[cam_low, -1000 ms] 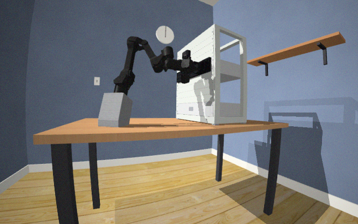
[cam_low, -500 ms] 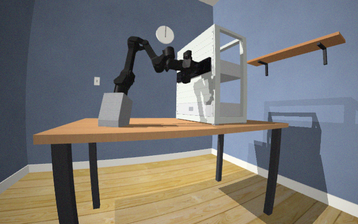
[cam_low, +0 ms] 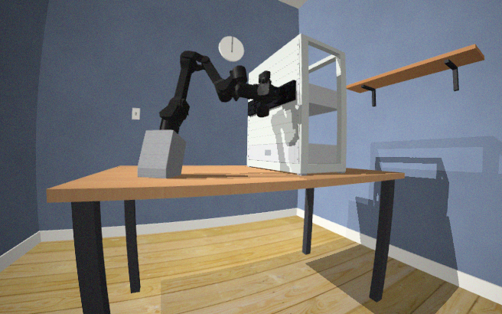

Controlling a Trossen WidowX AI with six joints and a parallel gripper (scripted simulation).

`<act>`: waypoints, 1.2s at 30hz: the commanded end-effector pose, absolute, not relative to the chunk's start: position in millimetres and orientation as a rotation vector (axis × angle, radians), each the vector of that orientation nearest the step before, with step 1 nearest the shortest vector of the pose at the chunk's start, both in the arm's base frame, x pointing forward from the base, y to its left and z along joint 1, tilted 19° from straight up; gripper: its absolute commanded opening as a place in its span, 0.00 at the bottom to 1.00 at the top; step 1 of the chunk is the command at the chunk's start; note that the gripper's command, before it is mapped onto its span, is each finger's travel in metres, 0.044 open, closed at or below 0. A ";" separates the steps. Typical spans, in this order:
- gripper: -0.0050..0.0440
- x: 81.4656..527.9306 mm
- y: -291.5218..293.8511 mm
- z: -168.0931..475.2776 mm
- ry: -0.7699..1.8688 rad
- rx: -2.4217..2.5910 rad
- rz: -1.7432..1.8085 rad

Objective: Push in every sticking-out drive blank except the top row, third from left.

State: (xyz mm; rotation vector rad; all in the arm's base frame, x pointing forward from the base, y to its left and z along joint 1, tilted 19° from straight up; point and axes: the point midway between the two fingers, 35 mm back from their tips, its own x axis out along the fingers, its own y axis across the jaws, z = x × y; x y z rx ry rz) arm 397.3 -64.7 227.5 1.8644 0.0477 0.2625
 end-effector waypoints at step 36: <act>0.10 414.9 -63.9 238.2 0.032 1.852 0.280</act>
